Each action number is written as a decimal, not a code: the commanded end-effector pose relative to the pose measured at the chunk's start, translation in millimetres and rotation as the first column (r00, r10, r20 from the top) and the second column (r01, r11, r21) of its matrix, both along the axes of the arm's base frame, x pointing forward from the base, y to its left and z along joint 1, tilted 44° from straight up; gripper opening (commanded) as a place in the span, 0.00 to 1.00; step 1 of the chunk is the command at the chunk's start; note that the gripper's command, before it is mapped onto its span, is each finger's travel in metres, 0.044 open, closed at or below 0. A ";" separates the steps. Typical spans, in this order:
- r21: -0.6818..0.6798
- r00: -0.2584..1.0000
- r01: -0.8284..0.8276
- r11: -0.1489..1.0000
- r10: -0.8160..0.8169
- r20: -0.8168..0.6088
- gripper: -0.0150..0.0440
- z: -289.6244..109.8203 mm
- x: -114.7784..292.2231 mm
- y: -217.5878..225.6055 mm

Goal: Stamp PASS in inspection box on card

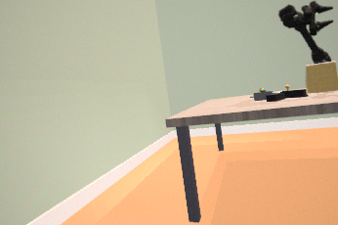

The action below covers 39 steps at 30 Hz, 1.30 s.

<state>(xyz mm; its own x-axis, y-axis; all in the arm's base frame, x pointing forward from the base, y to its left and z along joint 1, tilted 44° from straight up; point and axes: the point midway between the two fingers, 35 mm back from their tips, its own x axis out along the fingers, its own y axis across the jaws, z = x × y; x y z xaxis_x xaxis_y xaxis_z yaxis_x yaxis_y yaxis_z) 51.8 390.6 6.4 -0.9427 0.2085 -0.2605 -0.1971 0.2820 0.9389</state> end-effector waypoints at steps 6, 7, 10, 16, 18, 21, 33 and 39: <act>-0.082 0.978 -0.056 0.995 0.071 0.197 0.67 -26.8 48.4 -36.2; -0.106 0.967 -0.063 0.992 0.087 0.240 0.62 -32.5 59.9 -44.9; -0.185 0.922 -0.070 0.980 0.134 0.364 0.62 -48.5 95.6 -72.8; -0.371 0.783 -0.022 0.929 0.246 0.571 0.62 -72.4 170.0 -136.8; -0.435 0.727 0.014 0.901 0.290 0.623 0.62 -77.0 194.9 -160.9; -0.523 0.642 0.080 0.848 0.358 0.678 0.62 -80.1 229.7 -197.7; -0.750 0.355 0.438 0.496 0.671 0.651 0.62 -52.0 332.7 -355.2; -0.753 0.347 0.455 0.474 0.685 0.641 0.62 -49.6 335.2 -362.1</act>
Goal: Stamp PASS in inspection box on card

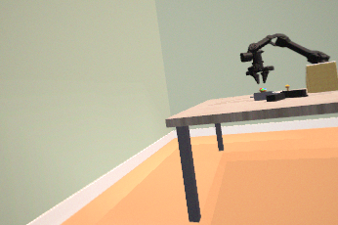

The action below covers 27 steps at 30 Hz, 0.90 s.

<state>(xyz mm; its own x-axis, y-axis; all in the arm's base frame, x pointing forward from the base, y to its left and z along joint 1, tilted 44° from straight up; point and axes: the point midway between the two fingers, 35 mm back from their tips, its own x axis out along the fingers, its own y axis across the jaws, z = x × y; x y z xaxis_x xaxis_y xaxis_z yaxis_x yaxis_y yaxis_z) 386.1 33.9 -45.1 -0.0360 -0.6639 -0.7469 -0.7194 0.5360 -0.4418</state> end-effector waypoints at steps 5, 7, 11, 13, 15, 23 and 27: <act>-0.036 1.000 -0.001 0.999 0.002 0.023 0.62 -0.6 -1.2 -4.0; -0.036 1.000 -0.001 0.999 0.002 0.023 0.62 -2.0 -1.0 -5.2; -0.036 1.000 -0.002 0.999 0.002 0.023 0.62 -6.6 -0.6 -9.4; -0.036 1.000 -0.002 0.999 0.002 0.023 0.62 -9.1 -0.4 -11.7; -0.036 1.000 -0.002 0.999 0.003 0.023 0.62 -11.5 -0.3 -13.9; -0.036 1.000 -0.002 0.999 0.003 0.023 0.62 -21.2 -0.1 -22.9; -0.036 1.000 -0.002 0.999 0.003 0.023 0.62 -25.9 -0.2 -27.4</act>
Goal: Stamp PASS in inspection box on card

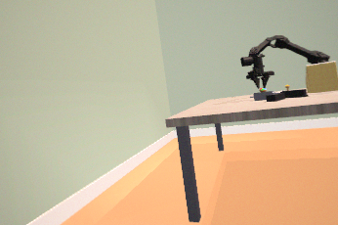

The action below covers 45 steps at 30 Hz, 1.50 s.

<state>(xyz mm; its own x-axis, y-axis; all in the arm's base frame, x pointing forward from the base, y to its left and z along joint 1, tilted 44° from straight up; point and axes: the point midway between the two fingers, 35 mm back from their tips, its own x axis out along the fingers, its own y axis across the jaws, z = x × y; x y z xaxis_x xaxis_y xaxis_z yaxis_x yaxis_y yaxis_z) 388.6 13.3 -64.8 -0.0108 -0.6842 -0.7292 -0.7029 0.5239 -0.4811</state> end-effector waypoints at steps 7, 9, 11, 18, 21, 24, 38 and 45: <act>-0.010 1.000 -0.003 1.000 0.003 -0.012 0.62 -14.4 -3.1 -14.8; -0.010 1.000 -0.003 1.000 0.003 -0.012 0.62 -16.7 -3.3 -17.0; -0.010 1.000 -0.003 1.000 0.003 -0.012 0.62 -19.0 -3.5 -19.3; -0.011 1.000 -0.003 1.000 0.002 -0.012 0.62 -26.9 -4.5 -27.3; -0.012 1.000 -0.002 1.000 0.002 -0.012 0.62 -30.3 -5.1 -30.8; -0.013 1.000 -0.002 1.000 0.002 -0.012 0.62 -33.4 -5.7 -34.0; -0.006 1.000 0.003 1.000 -0.003 -0.005 0.46 -33.0 -4.2 -32.7; -0.006 1.000 0.003 1.000 -0.003 -0.005 0.38 -33.0 -4.2 -32.7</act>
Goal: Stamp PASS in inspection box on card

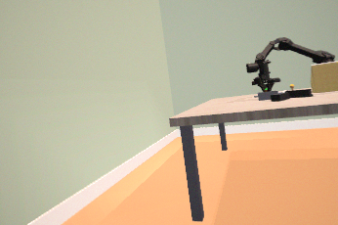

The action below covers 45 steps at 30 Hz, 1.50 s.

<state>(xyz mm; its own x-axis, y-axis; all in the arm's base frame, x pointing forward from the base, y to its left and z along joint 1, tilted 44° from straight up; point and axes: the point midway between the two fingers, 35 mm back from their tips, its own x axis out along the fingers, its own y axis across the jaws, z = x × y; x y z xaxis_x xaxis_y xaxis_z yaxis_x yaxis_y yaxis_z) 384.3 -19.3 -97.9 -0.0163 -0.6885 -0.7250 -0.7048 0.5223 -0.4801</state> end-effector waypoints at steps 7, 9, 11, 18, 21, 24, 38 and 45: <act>0.001 1.000 0.001 1.000 -0.001 0.001 0.25 2.0 0.5 1.8; 0.001 1.000 0.001 1.000 -0.001 0.001 0.25 2.6 0.6 2.5; 0.001 1.000 0.001 1.000 -0.001 0.001 0.25 3.3 0.7 3.2; 0.002 1.000 0.001 1.000 -0.001 0.001 0.25 5.6 1.1 5.6; 0.002 1.000 0.001 1.000 -0.001 0.001 0.25 6.6 1.2 6.6; 0.002 1.000 0.001 1.000 -0.001 0.001 0.25 7.6 1.4 7.7; 0.003 1.000 0.000 1.000 0.000 0.001 0.25 12.4 1.9 12.5; 0.004 1.000 0.000 1.000 0.000 0.000 0.25 14.8 2.1 15.0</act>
<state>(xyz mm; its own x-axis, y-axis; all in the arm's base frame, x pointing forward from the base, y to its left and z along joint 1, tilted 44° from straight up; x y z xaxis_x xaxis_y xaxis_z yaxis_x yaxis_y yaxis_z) 385.5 -6.4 -84.7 -0.0157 -0.6908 -0.7229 -0.7099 0.5168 -0.4785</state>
